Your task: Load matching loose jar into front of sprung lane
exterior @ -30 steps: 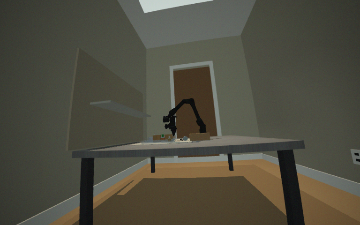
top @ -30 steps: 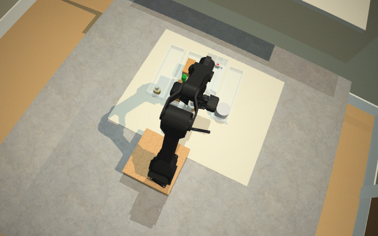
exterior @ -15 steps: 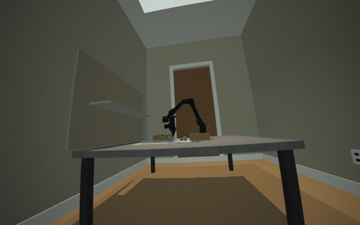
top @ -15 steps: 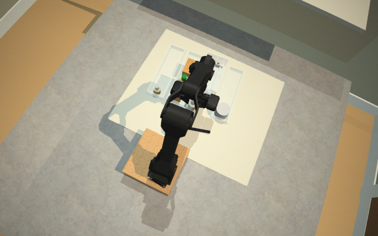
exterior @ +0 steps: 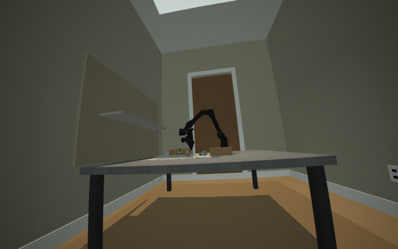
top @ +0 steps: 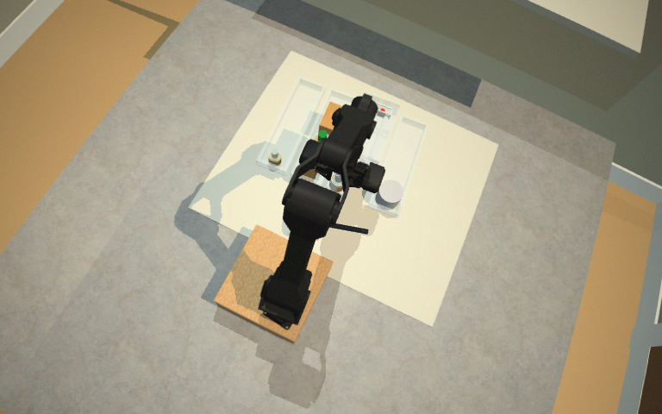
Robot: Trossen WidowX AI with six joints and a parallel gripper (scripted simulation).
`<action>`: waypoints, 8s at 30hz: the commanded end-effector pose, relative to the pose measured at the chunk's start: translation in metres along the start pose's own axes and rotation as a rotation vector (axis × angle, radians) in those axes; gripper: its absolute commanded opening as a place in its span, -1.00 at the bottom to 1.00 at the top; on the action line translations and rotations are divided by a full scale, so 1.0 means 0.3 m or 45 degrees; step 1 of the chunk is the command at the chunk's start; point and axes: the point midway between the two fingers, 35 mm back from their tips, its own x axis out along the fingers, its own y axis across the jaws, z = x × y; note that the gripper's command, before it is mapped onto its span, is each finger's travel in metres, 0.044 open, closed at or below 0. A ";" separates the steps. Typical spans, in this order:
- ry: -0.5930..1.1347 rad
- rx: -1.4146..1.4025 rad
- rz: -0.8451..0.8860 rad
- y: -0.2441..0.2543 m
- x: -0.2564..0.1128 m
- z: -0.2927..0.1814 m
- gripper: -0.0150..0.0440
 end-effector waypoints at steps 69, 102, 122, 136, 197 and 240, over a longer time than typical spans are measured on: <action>-0.039 -0.003 -0.004 -0.001 -0.021 0.068 -0.49; -0.039 -0.003 -0.004 -0.001 -0.021 0.076 -0.49; -0.039 -0.003 -0.004 -0.001 -0.012 0.081 -0.49; -0.039 -0.003 -0.004 -0.001 0.004 0.081 -0.49; -0.039 -0.003 -0.004 -0.001 0.066 0.069 -0.49; -0.038 -0.003 -0.004 0.000 0.070 0.033 -0.49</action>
